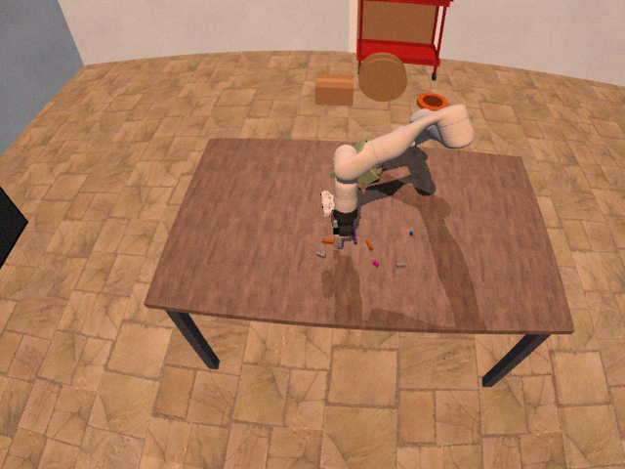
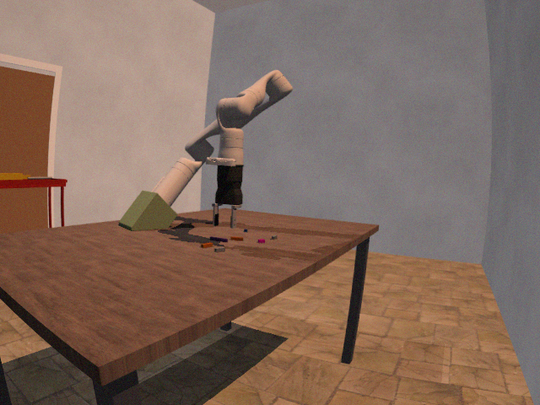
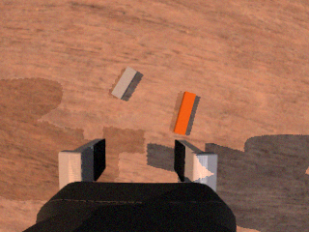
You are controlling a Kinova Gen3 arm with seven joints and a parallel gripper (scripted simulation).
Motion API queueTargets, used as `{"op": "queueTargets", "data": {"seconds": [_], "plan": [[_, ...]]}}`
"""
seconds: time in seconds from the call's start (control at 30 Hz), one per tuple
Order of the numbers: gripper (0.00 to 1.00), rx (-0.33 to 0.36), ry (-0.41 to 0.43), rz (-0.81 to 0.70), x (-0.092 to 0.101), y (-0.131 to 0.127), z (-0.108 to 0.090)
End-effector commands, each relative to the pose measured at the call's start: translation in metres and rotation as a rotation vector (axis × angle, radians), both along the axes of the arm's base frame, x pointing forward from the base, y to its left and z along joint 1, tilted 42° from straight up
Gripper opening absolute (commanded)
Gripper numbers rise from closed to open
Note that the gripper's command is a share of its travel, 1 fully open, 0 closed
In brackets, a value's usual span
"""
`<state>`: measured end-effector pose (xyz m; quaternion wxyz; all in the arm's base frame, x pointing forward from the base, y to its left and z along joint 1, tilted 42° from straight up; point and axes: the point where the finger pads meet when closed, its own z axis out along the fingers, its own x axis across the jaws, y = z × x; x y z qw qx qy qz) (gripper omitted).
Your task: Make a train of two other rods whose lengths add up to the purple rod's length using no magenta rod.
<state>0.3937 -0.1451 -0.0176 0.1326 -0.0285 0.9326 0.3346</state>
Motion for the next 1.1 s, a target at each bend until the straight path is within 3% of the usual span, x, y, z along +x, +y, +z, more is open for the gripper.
{"op": "queueTargets", "data": {"seconds": [0.0, 0.2, 0.7, 0.77, 1.07], "plan": [[1.0, -0.007, -0.025, 0.02, 0.001, 0.0, 0.004], [1.0, -0.021, -0.077, 0.078, 0.002, 0.003, 0.008], [1.0, -0.1, -0.353, 0.384, 0.007, 0.021, 0.031], [1.0, -0.1, -0.353, 0.384, 0.007, 0.021, 0.031], [1.0, -0.17, -0.571, 0.625, 0.009, 0.036, 0.05]]}}
